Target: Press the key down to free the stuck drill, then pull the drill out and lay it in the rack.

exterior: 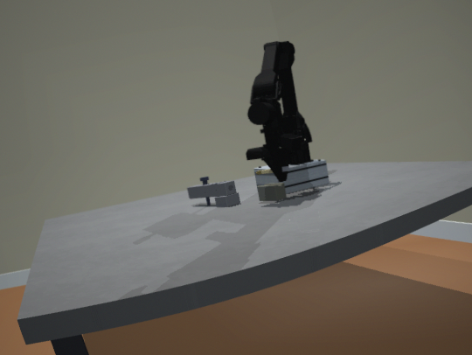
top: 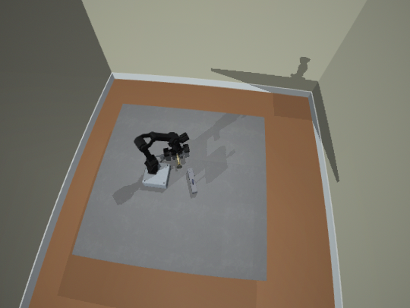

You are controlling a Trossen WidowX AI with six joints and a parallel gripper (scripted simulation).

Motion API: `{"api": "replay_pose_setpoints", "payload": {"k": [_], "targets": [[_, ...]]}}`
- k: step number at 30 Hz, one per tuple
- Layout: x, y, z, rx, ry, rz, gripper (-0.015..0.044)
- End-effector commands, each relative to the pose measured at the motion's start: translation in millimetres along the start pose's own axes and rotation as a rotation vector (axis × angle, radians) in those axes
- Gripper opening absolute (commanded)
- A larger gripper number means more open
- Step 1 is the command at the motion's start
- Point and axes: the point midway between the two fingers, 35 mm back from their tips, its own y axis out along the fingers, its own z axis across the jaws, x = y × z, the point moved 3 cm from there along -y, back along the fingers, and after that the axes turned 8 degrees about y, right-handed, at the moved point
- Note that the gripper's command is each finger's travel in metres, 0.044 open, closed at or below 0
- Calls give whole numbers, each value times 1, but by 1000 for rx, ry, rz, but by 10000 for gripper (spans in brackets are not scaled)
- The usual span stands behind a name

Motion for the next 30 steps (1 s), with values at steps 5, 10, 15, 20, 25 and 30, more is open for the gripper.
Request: {"api": "replay_pose_setpoints", "payload": {"k": [5, 10, 15, 20, 25, 30], "targets": [[-1, 15, 2, 7, 6, 8, 0], [-1, 18, 2, 7, 6, 8, 0], [-1, 23, 2, 7, 6, 8, 0], [0, 29, 1, 7, 6, 8, 0], [0, 35, 1, 7, 6, 8, 0], [0, 40, 1, 7, 6, 8, 0]]}}
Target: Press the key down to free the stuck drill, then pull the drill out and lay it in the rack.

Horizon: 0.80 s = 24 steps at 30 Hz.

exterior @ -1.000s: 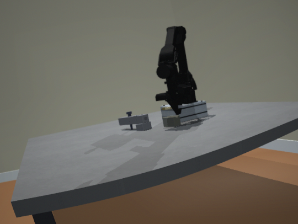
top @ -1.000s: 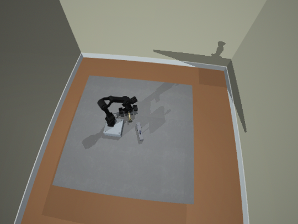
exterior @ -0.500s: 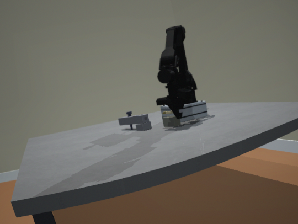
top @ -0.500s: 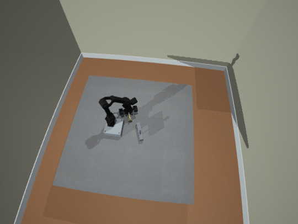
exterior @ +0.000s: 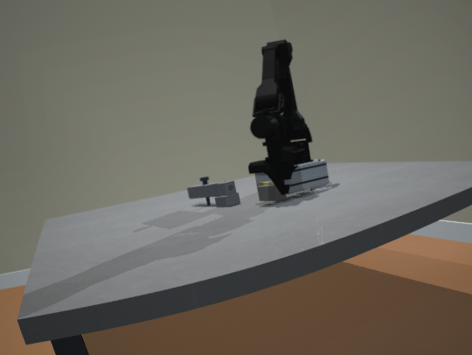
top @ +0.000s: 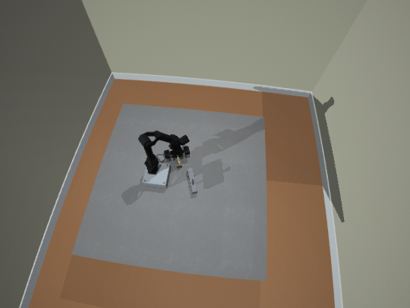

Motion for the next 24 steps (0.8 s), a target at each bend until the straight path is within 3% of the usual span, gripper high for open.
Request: {"api": "replay_pose_setpoints", "payload": {"k": [1, 24], "targets": [[-2, 6, 1, 6, 4, 8, 0], [-4, 13, 4, 6, 4, 8, 0]]}}
